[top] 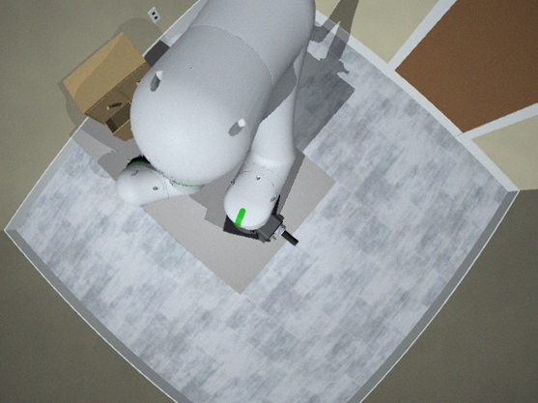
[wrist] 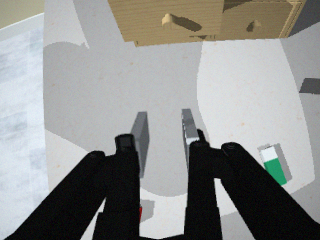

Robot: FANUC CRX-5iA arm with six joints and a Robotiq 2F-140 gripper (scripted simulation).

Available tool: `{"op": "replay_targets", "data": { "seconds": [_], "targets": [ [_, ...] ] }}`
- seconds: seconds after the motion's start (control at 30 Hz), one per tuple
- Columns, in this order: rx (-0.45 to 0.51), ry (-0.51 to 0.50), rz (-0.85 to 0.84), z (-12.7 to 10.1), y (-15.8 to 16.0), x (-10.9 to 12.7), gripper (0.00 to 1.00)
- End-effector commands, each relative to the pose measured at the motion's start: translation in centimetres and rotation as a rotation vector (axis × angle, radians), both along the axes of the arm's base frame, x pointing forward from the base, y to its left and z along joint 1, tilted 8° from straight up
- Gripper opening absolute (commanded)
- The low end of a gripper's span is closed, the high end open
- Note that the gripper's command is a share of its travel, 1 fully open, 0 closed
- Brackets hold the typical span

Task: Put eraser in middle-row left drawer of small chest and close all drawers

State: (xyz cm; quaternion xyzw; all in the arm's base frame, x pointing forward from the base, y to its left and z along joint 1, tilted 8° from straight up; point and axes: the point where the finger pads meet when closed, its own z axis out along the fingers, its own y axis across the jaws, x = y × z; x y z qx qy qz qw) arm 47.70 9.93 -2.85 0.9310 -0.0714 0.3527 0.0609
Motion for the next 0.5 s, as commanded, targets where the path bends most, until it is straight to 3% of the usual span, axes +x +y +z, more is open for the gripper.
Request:
{"op": "replay_targets", "data": {
  "seconds": [0.0, 0.47],
  "targets": [
    [-0.027, 0.096, -0.037, 0.4, -0.2, -0.4, 0.2],
    [-0.002, 0.222, -0.048, 1.4, 0.2, -1.5, 0.2]
  ]
}}
